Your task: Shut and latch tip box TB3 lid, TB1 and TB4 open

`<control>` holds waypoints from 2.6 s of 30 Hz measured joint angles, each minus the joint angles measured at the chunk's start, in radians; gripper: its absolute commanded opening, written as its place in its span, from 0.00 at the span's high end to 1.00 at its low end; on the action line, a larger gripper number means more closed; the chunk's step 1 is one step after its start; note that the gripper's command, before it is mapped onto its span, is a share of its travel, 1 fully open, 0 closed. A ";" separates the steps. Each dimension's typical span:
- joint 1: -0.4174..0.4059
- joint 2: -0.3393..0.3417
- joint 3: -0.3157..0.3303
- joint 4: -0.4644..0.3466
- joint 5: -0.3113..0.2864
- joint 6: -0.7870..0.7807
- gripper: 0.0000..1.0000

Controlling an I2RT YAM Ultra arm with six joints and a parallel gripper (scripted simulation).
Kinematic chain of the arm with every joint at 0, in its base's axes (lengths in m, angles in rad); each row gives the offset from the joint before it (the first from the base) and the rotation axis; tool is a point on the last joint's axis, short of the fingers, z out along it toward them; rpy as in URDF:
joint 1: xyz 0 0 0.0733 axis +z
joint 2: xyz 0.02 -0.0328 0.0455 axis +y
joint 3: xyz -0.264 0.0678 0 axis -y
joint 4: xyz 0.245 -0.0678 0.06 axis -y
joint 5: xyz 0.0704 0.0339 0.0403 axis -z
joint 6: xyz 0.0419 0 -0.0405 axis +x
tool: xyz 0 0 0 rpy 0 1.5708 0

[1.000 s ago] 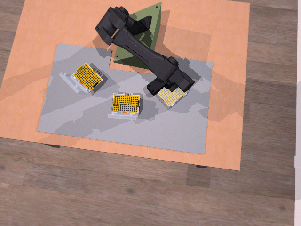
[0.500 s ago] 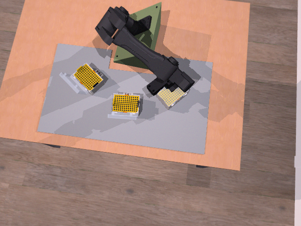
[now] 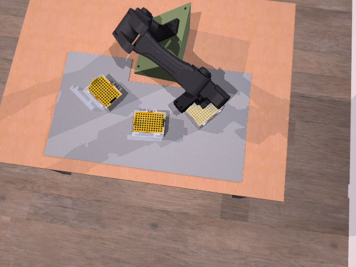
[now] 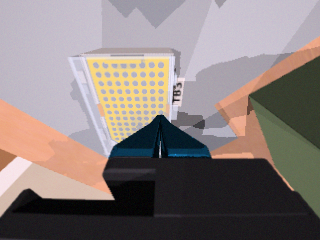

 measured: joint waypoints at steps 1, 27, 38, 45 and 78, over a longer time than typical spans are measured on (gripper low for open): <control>0.000 0.000 0.000 0.000 0.000 0.000 1.00; 0.000 0.000 0.000 0.000 0.000 0.000 1.00; 0.000 0.000 0.000 0.000 0.000 0.000 1.00; 0.000 0.000 0.000 0.000 0.000 0.001 1.00; 0.036 -0.028 0.100 -0.123 -0.025 0.049 1.00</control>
